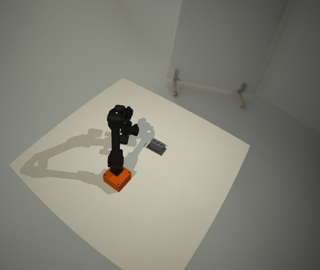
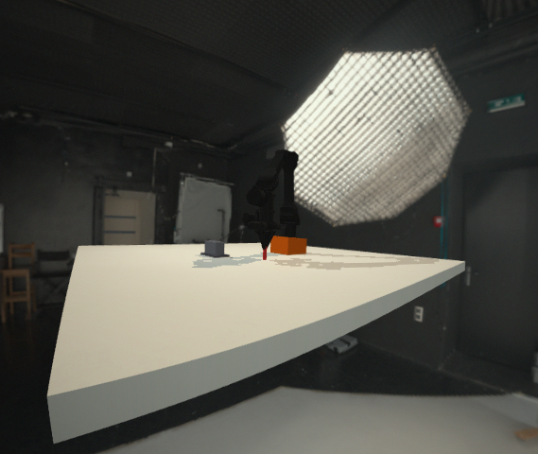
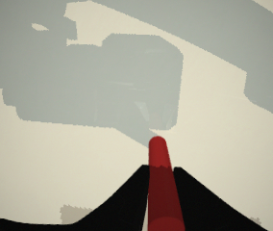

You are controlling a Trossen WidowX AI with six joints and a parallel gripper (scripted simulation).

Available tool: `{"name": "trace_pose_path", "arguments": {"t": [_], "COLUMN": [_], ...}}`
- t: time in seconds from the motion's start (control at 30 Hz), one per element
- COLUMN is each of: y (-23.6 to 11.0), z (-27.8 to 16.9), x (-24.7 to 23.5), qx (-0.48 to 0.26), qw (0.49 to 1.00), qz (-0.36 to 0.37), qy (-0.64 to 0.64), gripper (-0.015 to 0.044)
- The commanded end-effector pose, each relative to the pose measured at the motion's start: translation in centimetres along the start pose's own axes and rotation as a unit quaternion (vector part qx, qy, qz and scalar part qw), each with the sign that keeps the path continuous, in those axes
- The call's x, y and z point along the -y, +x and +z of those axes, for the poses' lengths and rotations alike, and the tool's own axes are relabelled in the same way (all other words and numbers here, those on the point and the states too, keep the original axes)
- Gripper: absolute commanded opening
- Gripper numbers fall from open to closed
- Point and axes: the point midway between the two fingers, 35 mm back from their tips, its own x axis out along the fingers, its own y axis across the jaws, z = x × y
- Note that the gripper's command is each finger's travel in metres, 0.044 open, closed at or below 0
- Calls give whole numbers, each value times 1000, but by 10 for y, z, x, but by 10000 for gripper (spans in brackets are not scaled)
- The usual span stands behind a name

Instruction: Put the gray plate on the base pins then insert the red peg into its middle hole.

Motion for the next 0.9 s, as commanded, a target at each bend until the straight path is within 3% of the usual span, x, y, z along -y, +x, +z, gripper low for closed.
{"name": "trace_pose_path", "arguments": {"t": [0.0, 0.23, 0.87], "y": [0, -7, -65], "z": [0, 0, 0], "x": [1, -1, -7], "qx": [-1, -1, -1], "qw": [1000, 1000, 1000], "qz": [-1, -1, -1], "qy": [1, 1, 1], "gripper": [0, 0, 0]}}
